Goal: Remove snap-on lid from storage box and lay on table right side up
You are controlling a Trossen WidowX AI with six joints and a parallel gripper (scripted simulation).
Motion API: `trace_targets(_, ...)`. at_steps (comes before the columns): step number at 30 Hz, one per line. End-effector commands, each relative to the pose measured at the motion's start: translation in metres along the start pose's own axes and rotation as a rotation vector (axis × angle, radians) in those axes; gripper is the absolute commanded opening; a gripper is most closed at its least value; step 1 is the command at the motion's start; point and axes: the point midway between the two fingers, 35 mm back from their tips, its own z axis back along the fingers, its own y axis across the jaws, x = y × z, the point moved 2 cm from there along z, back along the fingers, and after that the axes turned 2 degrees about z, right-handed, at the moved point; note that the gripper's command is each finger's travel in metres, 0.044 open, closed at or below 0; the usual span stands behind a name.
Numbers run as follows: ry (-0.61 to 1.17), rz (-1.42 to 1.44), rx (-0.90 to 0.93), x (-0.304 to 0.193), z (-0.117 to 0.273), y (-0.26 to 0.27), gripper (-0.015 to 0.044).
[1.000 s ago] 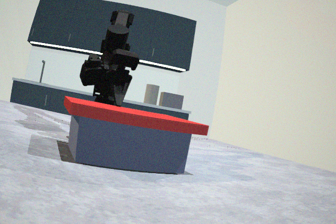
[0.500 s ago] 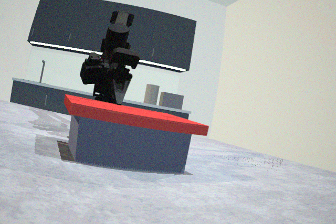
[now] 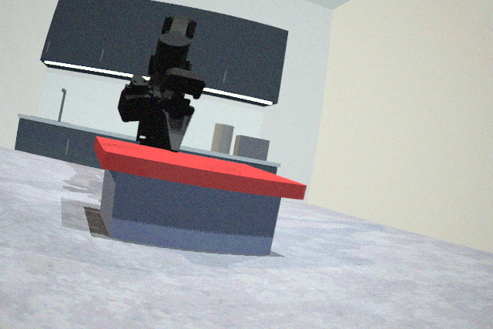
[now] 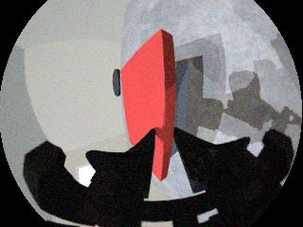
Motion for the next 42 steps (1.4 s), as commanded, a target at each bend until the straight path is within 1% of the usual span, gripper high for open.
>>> trace_targets(1,0.0,0.002,0.008,0.0001,0.0026,0.0028,0.0)
trace_targets(42,-0.001,0.0,0.004,0.0004,0.0005,0.0043,0.0)
